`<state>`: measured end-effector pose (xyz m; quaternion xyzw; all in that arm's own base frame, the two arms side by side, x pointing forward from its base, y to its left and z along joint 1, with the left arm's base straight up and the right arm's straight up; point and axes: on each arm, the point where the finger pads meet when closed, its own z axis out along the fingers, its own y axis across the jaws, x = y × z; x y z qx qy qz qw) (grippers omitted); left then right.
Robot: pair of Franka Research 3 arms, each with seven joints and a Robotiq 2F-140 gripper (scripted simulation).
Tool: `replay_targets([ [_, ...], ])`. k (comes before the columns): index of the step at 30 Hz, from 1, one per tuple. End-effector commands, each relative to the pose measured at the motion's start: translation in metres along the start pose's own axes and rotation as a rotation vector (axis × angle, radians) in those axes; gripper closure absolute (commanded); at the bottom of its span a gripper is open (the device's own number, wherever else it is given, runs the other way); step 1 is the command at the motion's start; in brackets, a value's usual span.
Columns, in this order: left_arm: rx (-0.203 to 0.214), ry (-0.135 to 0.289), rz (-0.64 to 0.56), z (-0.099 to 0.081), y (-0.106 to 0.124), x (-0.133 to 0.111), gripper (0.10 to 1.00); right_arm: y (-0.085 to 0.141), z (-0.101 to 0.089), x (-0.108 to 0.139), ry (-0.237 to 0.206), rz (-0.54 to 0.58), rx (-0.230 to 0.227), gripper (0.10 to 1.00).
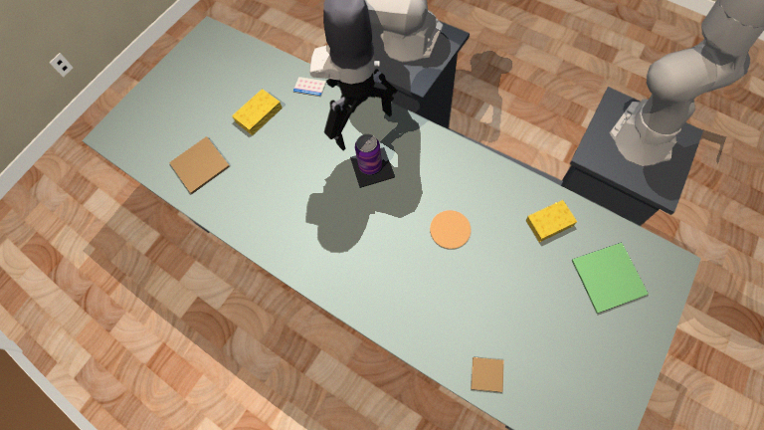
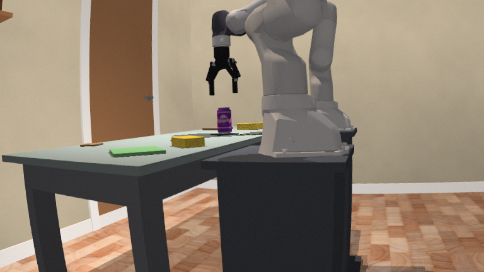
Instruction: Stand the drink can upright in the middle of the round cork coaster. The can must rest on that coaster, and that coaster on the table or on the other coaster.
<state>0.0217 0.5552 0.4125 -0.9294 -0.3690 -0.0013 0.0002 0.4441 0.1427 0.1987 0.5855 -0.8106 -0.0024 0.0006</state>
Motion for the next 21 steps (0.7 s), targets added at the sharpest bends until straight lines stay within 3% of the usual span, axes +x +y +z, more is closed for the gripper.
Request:
replay_targets([
  [1,0.001,-0.003,0.007,0.000,0.000,-0.002,0.098,0.000,0.001,0.000,0.001,0.003,0.002,0.098],
  [21,0.001,-0.003,0.007,0.000,0.000,-0.002,0.098,-0.001,0.014,0.000,0.002,0.003,0.003,0.098],
])
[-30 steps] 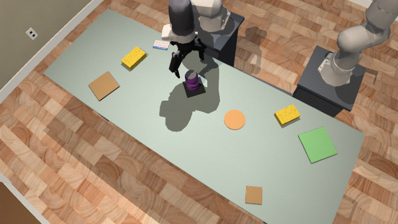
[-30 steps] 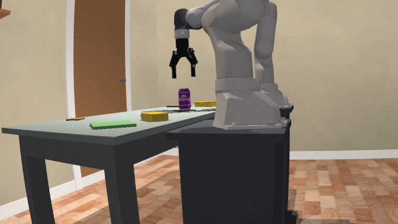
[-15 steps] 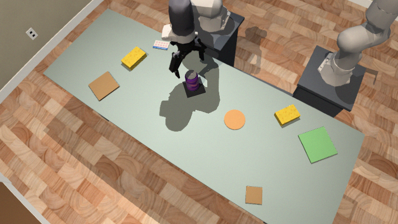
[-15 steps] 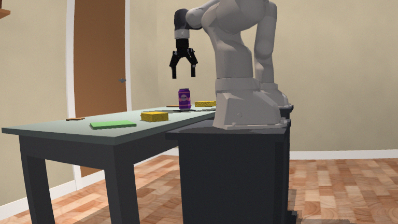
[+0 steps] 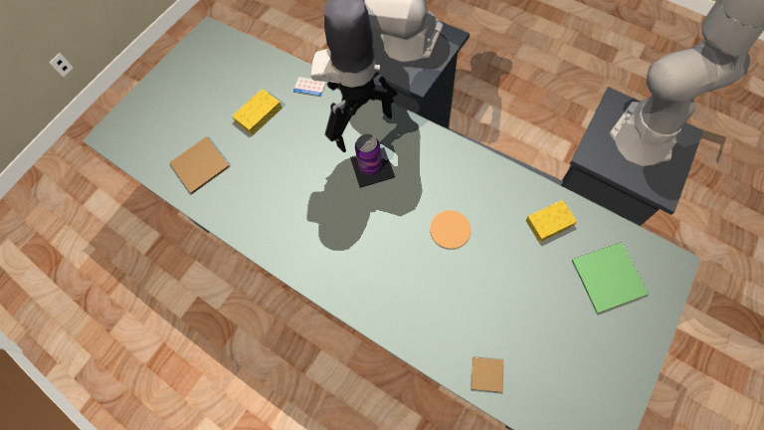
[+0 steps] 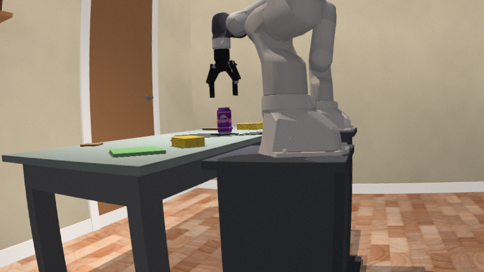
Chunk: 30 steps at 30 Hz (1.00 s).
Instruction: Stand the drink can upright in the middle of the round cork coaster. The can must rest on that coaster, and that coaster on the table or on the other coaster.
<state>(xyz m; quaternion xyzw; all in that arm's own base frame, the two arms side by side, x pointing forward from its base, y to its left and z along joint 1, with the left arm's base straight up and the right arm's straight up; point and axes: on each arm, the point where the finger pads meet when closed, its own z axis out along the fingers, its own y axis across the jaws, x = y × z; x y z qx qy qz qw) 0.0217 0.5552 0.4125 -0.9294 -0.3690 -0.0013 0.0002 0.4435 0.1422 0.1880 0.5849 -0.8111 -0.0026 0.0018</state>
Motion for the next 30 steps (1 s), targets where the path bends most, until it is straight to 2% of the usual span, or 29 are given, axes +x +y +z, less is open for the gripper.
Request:
replay_targets([
  [1,0.001,-0.003,0.007,0.000,0.000,-0.002,0.098,-0.001,0.004,-0.001,0.000,0.002,0.004,0.098],
  [30,0.001,-0.003,0.007,0.000,0.000,-0.002,0.098,-0.001,0.042,-0.001,0.000,0.002,0.006,0.098],
])
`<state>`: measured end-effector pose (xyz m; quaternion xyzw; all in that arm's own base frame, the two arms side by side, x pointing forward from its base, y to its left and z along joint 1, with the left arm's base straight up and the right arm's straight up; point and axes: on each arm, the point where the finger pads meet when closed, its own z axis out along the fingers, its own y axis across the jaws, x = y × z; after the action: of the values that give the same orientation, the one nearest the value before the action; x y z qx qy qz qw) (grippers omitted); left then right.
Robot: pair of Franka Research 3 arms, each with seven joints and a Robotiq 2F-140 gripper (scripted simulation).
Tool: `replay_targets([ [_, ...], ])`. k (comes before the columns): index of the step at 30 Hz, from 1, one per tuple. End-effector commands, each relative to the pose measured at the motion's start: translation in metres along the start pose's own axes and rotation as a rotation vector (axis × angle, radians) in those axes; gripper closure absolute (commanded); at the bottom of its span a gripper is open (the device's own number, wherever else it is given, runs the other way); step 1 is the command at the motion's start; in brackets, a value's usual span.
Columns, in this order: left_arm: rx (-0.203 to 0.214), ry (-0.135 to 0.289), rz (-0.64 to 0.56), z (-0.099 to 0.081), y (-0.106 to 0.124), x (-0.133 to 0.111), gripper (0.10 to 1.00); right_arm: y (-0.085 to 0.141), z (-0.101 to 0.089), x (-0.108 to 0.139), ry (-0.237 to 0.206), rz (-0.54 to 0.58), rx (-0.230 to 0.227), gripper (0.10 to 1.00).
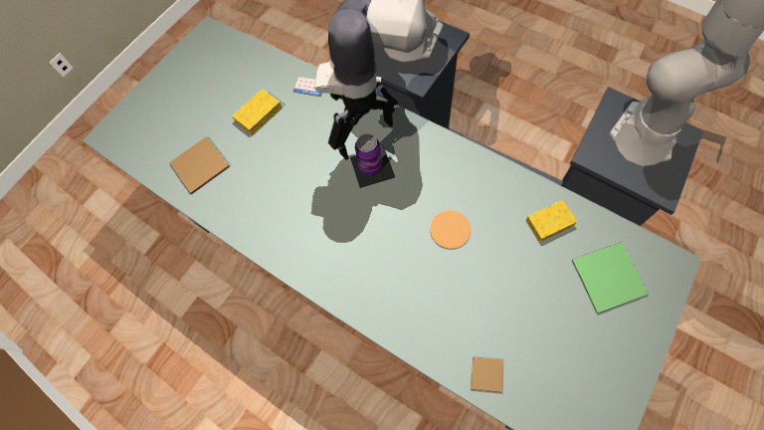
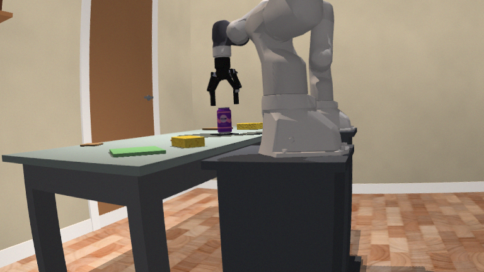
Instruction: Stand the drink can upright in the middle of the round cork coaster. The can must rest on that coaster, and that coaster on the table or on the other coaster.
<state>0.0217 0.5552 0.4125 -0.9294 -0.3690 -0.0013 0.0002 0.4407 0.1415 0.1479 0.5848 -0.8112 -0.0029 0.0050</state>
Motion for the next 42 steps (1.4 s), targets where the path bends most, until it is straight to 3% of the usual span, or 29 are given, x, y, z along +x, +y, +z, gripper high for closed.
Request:
replay_targets([
  [1,0.001,-0.003,0.007,0.000,0.000,-0.002,0.098,-0.003,0.003,-0.002,-0.005,0.002,0.011,0.098],
  [15,0.001,-0.003,0.007,0.000,0.000,-0.002,0.098,-0.004,0.025,-0.003,-0.005,0.002,0.011,0.098],
  [42,0.001,-0.003,0.007,0.000,0.000,-0.002,0.098,-0.003,0.045,-0.002,-0.005,0.002,0.011,0.098],
])
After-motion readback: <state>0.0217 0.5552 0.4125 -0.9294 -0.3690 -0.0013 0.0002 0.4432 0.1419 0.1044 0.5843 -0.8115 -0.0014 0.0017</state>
